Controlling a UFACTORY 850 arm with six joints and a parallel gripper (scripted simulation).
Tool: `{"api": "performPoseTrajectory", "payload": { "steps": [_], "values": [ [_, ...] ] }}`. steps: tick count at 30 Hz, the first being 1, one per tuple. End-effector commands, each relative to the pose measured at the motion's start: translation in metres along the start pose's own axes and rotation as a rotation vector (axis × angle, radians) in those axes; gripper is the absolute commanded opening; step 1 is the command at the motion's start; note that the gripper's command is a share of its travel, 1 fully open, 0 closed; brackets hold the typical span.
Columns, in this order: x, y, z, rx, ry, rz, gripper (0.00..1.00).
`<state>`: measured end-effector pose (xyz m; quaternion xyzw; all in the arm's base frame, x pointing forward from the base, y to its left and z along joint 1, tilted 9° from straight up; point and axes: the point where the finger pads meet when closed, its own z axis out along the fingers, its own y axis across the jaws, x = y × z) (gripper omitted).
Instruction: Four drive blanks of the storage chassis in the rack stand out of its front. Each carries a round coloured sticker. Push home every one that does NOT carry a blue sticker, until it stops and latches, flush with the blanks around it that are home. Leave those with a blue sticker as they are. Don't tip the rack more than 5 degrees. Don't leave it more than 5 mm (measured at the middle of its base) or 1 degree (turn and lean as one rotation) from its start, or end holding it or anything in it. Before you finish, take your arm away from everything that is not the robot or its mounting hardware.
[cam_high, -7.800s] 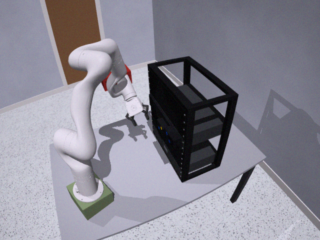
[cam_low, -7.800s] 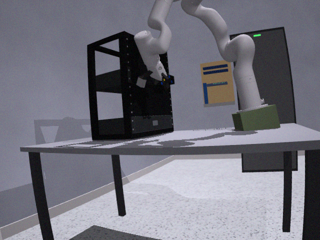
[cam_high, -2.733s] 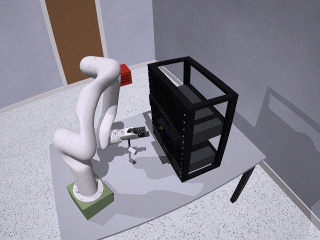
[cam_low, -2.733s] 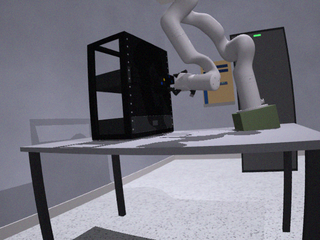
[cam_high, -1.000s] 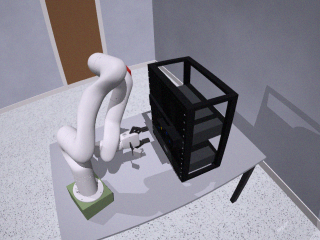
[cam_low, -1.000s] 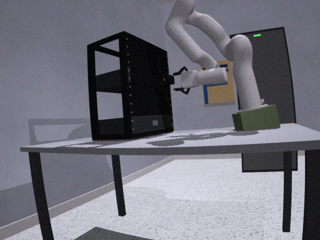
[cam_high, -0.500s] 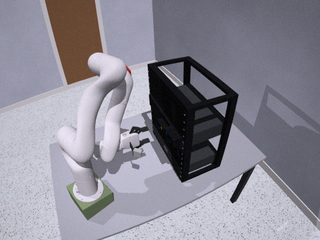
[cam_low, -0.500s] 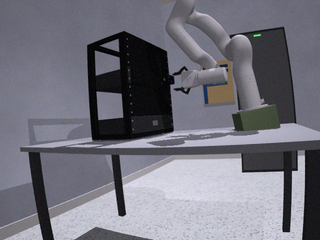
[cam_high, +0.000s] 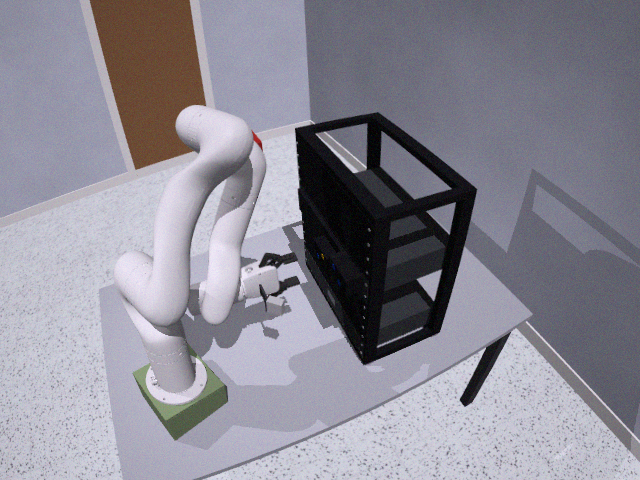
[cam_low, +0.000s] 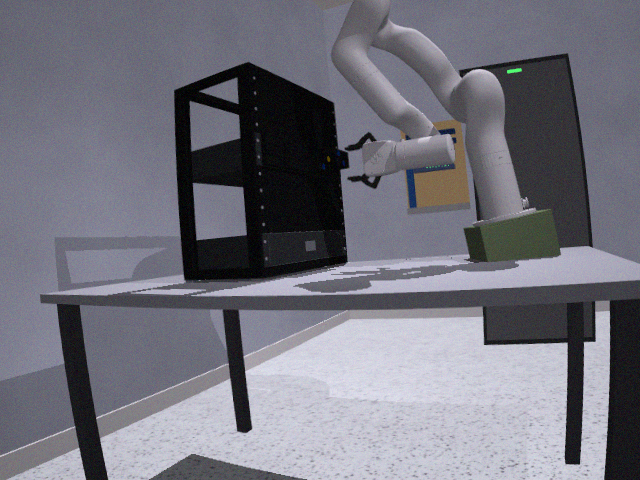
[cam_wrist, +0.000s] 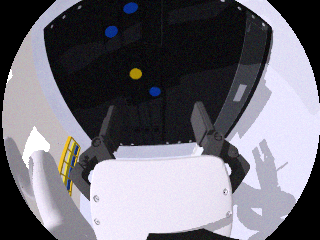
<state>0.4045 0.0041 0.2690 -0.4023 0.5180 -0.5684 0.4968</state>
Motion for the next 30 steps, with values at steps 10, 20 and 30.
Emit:
{"api": "performPoseTrajectory", "payload": {
  "steps": [10,20,30],
  "values": [
    [-0.013,-0.021,0.023,0.0,0.0,0.001,1.0],
    [-0.015,-0.024,0.026,0.0,0.0,0.001,1.0],
    [-0.015,-0.024,0.026,0.0,0.0,0.001,1.0]
  ]
}}
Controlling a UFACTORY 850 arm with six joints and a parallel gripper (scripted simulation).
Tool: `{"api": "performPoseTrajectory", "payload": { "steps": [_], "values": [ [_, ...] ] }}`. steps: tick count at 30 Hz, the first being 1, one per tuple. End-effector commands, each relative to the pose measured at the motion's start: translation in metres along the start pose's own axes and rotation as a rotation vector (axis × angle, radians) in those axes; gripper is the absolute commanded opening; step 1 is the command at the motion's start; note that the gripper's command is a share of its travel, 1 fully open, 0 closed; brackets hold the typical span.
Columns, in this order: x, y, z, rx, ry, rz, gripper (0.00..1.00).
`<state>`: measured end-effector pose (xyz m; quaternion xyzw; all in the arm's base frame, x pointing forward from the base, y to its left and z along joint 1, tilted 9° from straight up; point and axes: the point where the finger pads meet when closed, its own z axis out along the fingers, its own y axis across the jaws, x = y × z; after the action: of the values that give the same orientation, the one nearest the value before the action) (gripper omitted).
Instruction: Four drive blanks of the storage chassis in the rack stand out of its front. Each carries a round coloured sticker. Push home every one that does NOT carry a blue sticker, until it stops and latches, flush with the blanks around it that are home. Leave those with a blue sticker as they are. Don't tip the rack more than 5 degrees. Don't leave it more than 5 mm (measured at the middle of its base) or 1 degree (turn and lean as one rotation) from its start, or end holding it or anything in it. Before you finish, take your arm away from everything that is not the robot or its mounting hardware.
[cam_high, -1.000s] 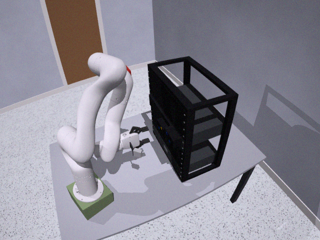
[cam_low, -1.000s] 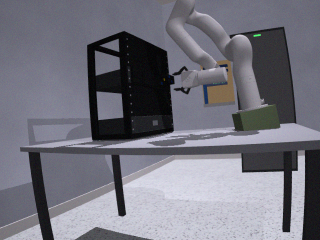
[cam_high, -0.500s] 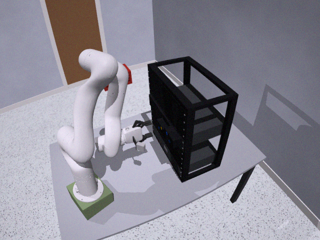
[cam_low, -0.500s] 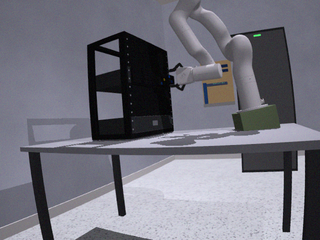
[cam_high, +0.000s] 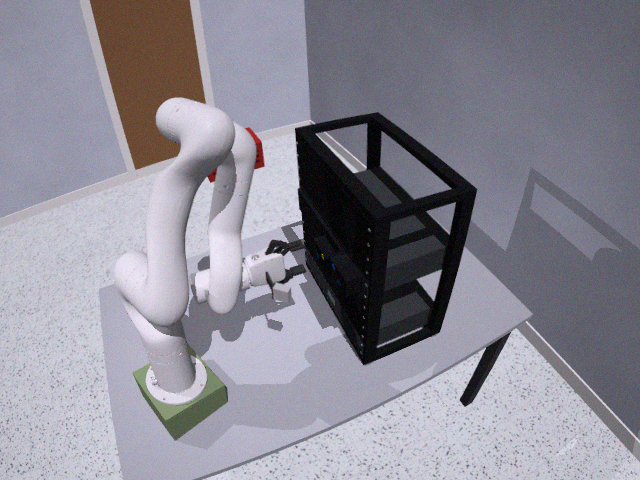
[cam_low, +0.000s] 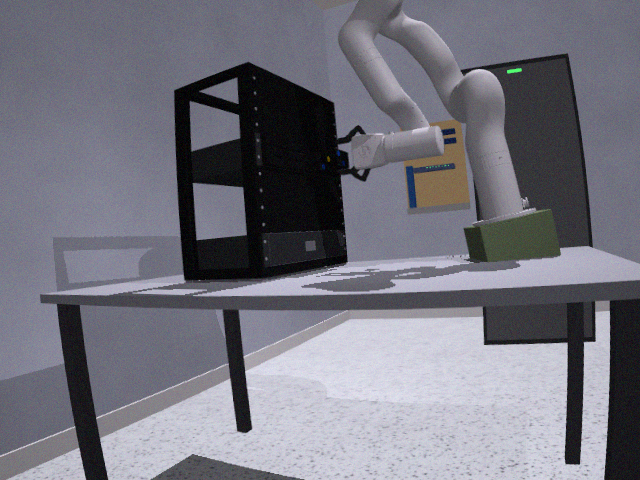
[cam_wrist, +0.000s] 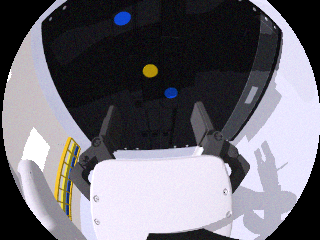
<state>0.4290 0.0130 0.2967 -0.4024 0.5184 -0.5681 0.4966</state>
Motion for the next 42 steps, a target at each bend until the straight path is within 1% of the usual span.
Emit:
{"api": "performPoseTrajectory", "payload": {
  "steps": [1,35,42],
  "values": [
    [-0.0001,-0.0004,0.0001,0.001,0.0,0.0,1.0],
    [-0.0001,-0.0004,0.0001,0.001,0.0,0.0,1.0],
    [0.0051,-0.0017,0.0001,0.001,0.0,0.0,1.0]
  ]
}}
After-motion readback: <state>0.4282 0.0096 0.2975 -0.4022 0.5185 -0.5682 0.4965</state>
